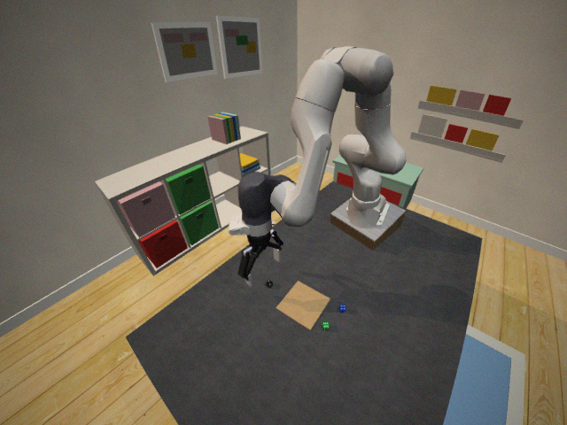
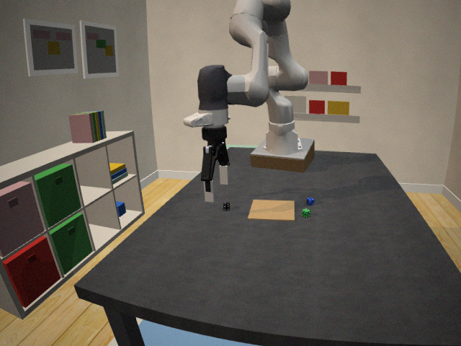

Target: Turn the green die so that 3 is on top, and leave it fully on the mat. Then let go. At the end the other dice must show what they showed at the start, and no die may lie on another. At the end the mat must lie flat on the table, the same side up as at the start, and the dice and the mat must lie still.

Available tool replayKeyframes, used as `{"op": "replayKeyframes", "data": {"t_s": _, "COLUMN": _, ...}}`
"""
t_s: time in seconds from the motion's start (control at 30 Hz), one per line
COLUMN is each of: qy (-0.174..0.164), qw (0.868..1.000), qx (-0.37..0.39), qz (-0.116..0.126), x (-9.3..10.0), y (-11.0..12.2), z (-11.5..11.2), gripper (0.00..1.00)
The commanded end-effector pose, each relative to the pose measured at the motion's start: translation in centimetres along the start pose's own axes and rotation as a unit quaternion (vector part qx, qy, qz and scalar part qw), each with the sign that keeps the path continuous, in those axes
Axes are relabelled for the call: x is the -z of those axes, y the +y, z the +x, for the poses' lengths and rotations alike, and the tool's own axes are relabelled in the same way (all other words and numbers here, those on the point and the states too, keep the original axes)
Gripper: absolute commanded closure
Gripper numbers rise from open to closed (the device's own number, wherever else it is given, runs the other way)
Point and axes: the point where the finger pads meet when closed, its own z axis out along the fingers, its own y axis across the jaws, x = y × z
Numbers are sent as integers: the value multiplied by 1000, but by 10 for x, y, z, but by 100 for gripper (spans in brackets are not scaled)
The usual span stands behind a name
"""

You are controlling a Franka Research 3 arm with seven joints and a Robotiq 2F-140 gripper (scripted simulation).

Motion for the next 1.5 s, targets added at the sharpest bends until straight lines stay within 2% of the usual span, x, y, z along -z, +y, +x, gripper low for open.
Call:
{"op": "replayKeyframes", "data": {"t_s": 0.0, "qy": 0, "qw": 1000, "qx": 4, "qz": 2, "x": 0, "y": -1, "z": 0, "gripper": 0}}
{"op": "replayKeyframes", "data": {"t_s": 1.03, "qy": 0, "qw": 1000, "qx": 4, "qz": 2, "x": 0, "y": -1, "z": -2, "gripper": 0}}
{"op": "replayKeyframes", "data": {"t_s": 1.27, "qy": 0, "qw": 1000, "qx": 4, "qz": 2, "x": 0, "y": -2, "z": -14, "gripper": 0}}
{"op": "replayKeyframes", "data": {"t_s": 1.47, "qy": 0, "qw": 1000, "qx": 4, "qz": 2, "x": 0, "y": -2, "z": -45, "gripper": 0}}
